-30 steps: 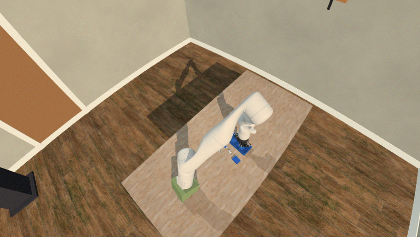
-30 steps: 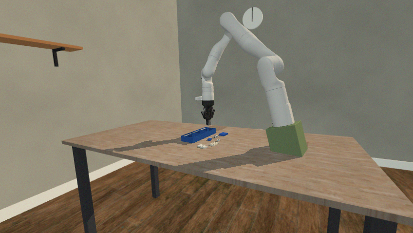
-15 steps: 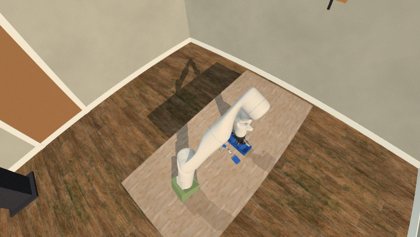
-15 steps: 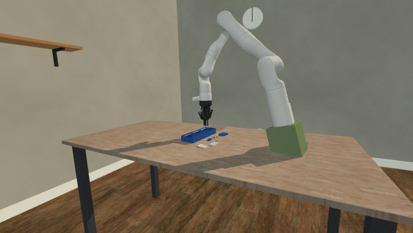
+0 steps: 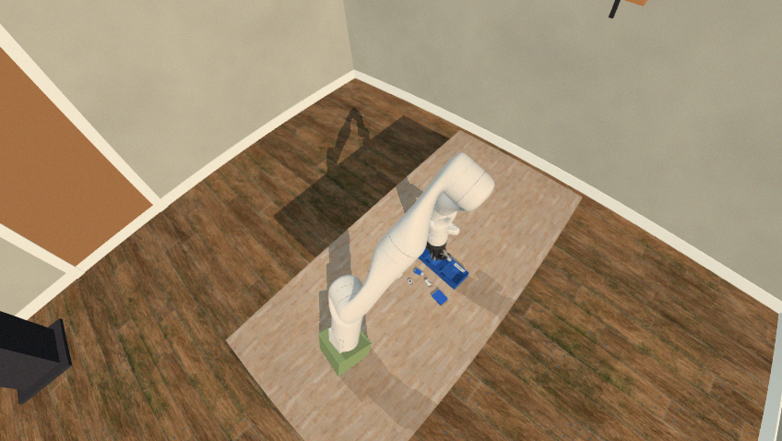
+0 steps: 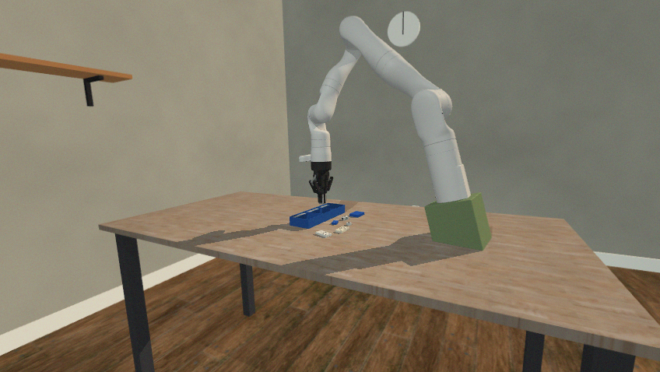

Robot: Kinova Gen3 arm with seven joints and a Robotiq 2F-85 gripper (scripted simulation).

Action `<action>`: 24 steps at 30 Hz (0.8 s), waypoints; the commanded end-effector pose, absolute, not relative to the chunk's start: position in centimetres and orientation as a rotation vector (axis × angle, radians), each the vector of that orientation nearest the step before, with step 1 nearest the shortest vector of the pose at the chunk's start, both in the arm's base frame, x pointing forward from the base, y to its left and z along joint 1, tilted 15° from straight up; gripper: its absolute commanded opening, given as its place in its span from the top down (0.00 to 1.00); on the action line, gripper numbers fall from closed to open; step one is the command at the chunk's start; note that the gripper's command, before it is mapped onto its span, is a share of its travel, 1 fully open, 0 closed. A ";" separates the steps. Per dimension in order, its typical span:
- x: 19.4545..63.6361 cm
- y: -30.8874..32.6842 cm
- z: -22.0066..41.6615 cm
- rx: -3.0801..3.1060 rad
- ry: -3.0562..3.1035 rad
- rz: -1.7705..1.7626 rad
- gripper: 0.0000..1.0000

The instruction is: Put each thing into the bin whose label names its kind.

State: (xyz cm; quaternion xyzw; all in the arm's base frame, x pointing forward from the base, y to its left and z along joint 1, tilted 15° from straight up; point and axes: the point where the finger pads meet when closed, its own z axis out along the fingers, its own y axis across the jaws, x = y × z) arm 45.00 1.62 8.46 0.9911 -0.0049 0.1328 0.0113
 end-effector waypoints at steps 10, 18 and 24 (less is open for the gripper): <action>46.0 1.8 5.7 3.092 -0.012 0.423 0.91; 46.5 1.8 4.1 3.092 -0.012 0.424 0.91; 46.4 1.9 4.1 3.093 -0.010 0.422 0.91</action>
